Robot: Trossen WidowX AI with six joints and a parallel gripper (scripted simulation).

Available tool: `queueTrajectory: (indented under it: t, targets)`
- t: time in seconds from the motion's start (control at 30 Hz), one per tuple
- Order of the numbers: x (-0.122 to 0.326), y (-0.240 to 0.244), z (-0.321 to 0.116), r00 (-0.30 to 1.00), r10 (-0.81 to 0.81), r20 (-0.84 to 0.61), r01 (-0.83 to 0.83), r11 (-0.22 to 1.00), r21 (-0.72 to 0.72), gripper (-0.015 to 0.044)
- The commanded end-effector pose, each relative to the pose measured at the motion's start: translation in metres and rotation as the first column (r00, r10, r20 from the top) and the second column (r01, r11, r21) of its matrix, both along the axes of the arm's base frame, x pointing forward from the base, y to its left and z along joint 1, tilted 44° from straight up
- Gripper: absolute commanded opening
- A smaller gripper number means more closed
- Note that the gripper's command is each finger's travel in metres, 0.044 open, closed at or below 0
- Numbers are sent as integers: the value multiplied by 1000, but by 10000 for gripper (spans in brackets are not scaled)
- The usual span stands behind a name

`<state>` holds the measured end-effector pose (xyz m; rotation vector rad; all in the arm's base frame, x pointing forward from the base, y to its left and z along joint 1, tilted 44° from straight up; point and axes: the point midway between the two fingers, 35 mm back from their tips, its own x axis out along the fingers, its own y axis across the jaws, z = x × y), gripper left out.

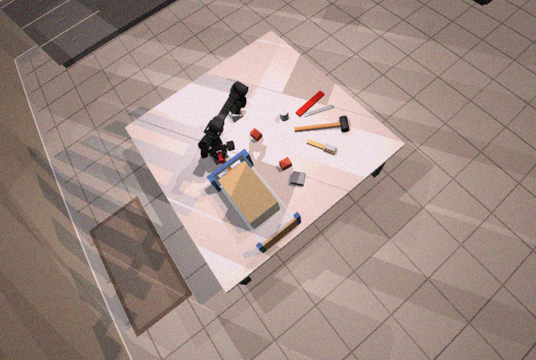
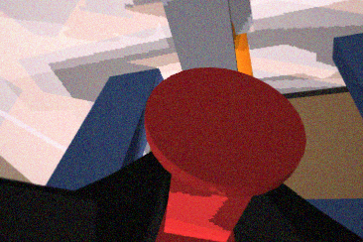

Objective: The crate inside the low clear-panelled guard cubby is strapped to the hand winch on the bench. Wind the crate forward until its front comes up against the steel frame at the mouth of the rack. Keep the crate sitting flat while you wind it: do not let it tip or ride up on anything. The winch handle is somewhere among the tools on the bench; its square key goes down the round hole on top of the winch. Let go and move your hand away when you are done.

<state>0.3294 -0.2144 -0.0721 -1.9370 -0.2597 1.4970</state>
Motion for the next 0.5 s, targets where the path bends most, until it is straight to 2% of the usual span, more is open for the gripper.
queueTrajectory:
  t: [0.0,0.47]
  targets:
    - [-3,13,7,1000,-1,-9,1,999,32,0]
    - [-9,24,17,1000,-1,-9,1,999,33,0]
